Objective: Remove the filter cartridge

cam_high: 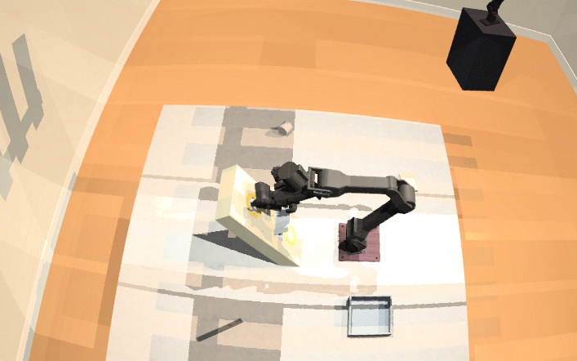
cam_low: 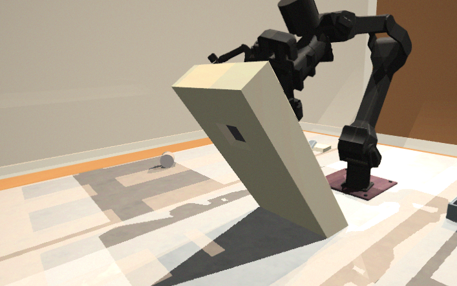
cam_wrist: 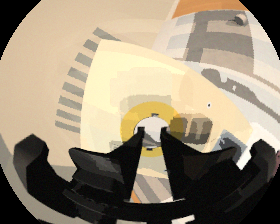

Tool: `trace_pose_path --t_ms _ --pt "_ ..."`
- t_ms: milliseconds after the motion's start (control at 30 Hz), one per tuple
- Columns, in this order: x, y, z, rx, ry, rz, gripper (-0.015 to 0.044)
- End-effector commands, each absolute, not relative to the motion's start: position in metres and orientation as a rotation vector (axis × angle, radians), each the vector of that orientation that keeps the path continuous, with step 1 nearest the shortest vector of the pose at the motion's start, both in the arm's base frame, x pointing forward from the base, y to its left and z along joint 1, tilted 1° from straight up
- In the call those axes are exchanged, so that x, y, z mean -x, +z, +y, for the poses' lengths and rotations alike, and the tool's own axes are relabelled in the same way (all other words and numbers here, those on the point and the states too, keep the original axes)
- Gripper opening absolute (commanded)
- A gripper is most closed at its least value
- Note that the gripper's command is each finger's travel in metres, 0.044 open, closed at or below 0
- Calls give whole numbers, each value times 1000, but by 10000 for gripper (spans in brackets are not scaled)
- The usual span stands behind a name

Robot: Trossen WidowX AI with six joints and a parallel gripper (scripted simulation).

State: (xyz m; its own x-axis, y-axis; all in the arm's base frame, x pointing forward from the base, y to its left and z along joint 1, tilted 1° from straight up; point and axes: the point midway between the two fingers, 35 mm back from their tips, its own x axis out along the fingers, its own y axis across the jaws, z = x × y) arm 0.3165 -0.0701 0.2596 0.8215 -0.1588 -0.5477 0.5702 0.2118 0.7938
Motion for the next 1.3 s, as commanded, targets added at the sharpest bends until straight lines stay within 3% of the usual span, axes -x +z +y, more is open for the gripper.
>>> trace_pose_path --t_ms 0,1267 --pt "-317 258 -71 -1261 -528 390 109" --pt "-322 254 -72 -1261 -528 390 109"
